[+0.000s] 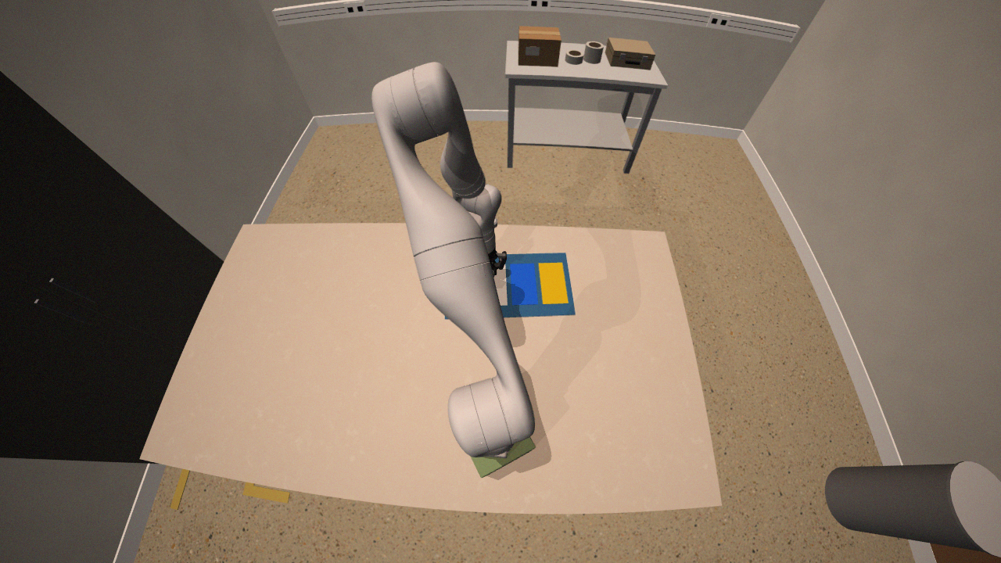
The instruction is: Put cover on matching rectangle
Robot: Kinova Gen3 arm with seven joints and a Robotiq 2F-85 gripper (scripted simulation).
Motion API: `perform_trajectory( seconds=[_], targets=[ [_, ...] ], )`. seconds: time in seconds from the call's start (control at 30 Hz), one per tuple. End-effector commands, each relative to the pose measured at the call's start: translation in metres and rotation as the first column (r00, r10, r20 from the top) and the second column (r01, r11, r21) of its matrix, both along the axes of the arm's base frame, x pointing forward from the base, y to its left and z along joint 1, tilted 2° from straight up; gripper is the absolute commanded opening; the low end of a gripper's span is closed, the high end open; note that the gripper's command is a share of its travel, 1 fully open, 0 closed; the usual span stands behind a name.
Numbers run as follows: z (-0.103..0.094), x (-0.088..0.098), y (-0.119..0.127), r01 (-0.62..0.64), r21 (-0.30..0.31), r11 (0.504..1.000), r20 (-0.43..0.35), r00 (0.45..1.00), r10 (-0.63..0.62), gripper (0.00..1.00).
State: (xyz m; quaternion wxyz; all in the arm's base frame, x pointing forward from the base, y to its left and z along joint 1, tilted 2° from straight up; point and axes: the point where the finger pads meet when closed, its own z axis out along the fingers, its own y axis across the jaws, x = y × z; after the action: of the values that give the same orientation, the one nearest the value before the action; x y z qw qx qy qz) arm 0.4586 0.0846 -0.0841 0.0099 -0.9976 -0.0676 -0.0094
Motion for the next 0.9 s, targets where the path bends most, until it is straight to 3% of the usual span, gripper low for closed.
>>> perform_trajectory(
  seconds=[0.0,0.6,0.87],
  targets=[
    [-0.002,0.004,-0.023,0.001,-0.001,1.0,0.003,1.0,-0.001,0.0],
    [-0.008,0.017,-0.094,-0.001,0.0,1.0,0.009,1.0,0.001,0.0],
    [-0.01,0.018,-0.111,-0.001,0.0,1.0,0.009,1.0,0.001,0.0]
  ],
)
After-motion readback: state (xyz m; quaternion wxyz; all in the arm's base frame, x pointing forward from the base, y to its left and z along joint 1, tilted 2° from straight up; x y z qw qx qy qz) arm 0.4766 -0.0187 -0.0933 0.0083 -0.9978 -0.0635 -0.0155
